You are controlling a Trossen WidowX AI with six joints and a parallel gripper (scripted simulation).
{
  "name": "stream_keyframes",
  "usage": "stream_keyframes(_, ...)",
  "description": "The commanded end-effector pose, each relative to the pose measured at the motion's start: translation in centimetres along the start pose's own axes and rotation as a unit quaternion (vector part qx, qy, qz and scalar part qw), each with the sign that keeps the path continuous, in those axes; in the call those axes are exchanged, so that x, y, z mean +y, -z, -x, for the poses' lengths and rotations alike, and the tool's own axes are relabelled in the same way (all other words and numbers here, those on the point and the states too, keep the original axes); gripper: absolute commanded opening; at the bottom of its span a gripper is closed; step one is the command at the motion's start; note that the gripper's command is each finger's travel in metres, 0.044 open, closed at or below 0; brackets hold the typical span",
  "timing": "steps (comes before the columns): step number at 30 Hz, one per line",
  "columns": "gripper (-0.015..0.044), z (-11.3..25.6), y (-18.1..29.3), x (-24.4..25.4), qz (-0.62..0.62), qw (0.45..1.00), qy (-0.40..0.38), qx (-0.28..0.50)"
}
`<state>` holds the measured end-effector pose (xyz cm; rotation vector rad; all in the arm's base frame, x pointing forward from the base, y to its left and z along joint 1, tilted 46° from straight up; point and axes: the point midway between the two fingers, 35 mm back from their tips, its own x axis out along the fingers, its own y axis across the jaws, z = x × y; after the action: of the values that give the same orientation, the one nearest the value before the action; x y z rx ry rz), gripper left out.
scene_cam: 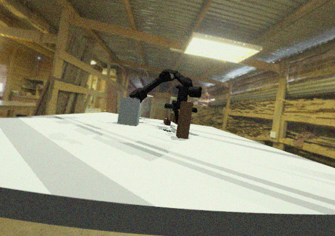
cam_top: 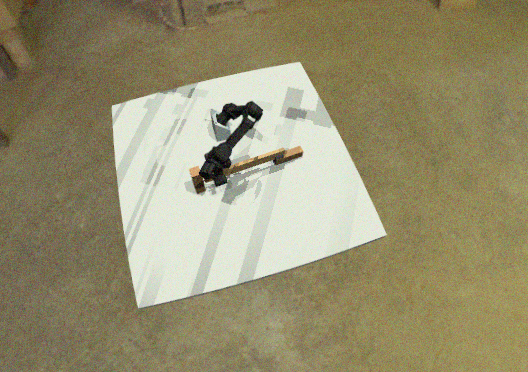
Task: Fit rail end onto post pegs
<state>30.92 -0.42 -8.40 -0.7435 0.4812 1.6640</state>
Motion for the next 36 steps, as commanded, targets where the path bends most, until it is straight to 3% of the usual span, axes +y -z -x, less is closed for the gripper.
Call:
stream_keyframes(1, 0.0000, 0.37, 0.05, -0.03, 0.000, 1.000, 0.003, 0.005)
stream_keyframes(36, 0.0000, 0.04, -0.25, -0.05, 0.000, 1.000, 0.003, 0.004)
